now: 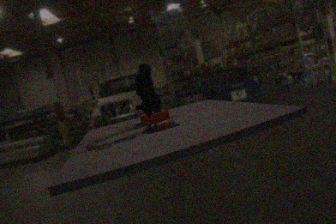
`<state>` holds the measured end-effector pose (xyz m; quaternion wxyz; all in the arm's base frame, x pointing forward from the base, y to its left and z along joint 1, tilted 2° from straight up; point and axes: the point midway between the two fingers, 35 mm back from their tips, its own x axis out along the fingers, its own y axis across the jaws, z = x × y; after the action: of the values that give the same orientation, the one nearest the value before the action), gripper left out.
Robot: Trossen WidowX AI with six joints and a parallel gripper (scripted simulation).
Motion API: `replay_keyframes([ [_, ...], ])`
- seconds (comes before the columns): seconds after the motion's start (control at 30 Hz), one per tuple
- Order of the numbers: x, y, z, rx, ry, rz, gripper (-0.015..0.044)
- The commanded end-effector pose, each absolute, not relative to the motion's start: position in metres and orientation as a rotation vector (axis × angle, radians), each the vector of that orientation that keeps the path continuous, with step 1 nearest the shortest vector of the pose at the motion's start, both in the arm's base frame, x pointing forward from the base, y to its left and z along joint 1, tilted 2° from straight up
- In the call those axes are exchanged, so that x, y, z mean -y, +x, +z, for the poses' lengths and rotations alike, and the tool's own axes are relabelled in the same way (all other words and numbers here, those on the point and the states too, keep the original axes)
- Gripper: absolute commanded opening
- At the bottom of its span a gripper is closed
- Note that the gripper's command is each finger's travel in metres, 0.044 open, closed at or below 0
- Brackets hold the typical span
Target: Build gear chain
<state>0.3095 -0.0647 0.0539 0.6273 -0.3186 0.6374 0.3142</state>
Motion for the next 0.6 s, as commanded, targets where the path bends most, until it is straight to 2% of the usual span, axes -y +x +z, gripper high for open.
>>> replay_keyframes([
  [0.0,0.0714,0.3111,0.0528,-1.458,-0.740,0.719,0.0000],
  [0.57,0.0717,0.3110,0.0539,-1.531,-0.475,0.451,0.0000],
])
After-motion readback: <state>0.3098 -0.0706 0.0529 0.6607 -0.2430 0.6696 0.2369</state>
